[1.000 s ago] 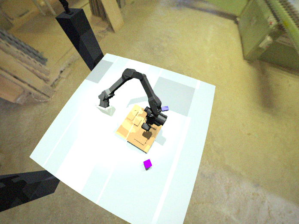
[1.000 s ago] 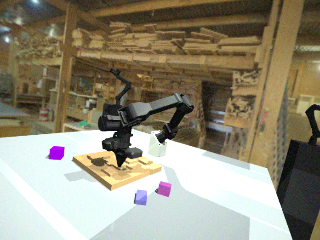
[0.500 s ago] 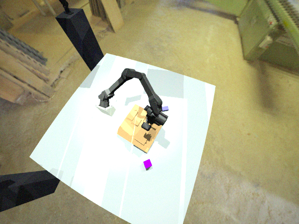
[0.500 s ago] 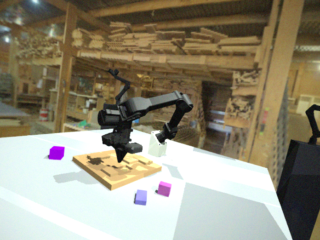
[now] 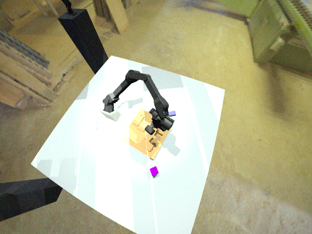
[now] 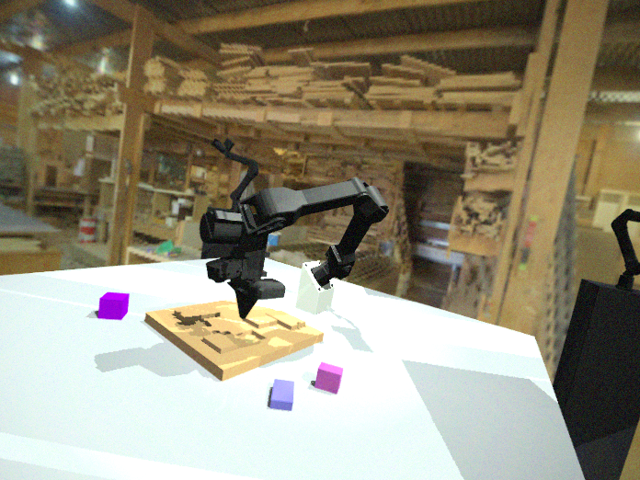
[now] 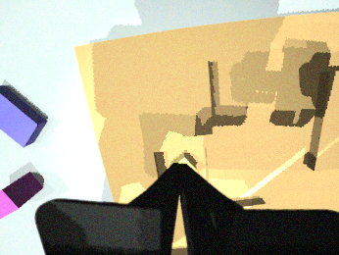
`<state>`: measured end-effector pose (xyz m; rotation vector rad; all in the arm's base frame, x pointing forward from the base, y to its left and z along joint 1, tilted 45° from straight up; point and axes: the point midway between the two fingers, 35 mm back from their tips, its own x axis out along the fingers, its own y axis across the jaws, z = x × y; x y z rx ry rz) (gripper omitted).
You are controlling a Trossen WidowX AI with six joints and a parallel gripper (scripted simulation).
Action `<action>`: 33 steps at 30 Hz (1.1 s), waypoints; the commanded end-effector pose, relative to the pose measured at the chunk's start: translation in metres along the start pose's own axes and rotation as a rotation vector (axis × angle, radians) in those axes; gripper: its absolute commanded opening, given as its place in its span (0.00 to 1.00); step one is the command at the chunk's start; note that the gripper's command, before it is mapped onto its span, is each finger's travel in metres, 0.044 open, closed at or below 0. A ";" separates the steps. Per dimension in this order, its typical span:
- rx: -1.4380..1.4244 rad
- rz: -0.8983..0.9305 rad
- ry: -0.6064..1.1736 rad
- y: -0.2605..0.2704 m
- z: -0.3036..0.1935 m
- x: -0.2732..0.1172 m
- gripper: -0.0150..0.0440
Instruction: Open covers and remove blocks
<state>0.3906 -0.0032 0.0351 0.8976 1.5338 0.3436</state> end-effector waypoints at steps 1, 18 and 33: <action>0.269 -0.002 -0.001 -0.004 -0.019 -0.005 0.25; 1.404 -0.002 -0.005 -0.021 -0.100 -0.011 0.25; 1.404 -0.002 -0.005 -0.021 -0.100 -0.011 0.25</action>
